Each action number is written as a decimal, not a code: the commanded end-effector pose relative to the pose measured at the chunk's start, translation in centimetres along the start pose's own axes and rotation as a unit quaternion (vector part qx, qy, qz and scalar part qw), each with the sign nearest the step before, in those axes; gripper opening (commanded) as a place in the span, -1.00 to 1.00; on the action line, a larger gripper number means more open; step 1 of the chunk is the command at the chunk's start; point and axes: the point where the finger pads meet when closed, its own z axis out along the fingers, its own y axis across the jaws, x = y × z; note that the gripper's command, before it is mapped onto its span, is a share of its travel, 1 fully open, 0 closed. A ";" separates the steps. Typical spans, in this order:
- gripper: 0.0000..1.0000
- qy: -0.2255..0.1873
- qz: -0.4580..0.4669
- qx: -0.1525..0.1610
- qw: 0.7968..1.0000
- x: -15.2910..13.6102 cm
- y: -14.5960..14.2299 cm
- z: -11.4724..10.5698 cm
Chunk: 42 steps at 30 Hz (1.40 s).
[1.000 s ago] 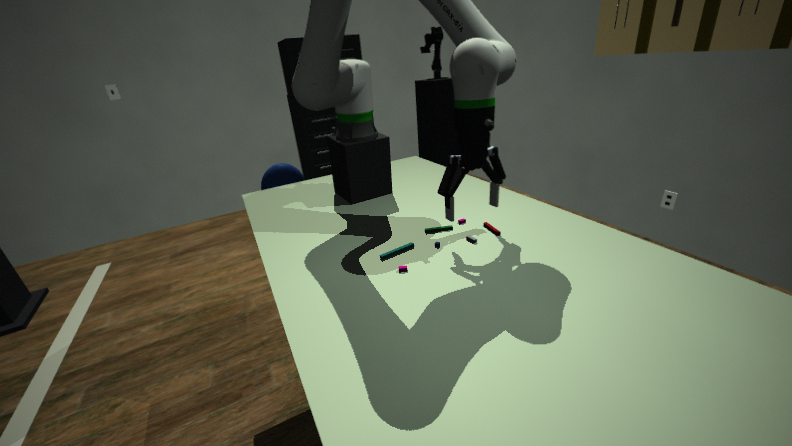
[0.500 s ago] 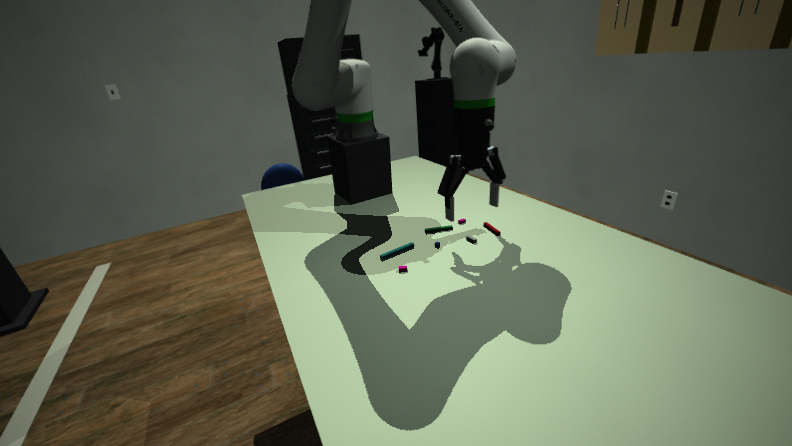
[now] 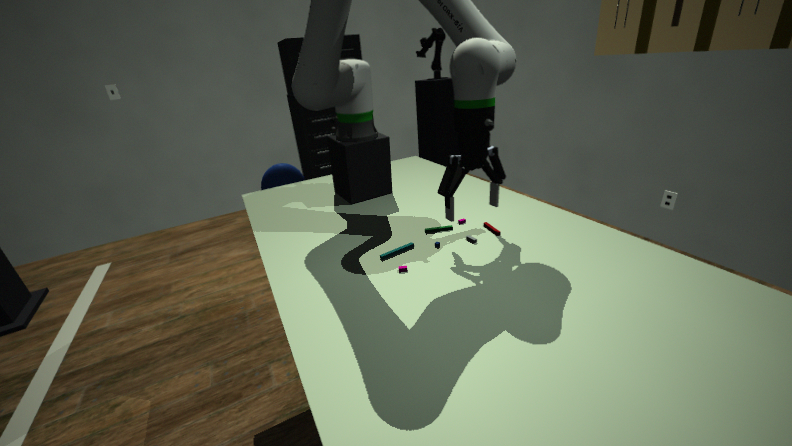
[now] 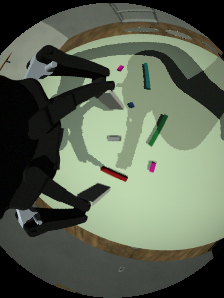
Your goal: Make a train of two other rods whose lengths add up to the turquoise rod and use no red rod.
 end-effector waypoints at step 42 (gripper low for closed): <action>1.00 0.000 -0.092 0.000 0.996 -0.5 -3.7 0.0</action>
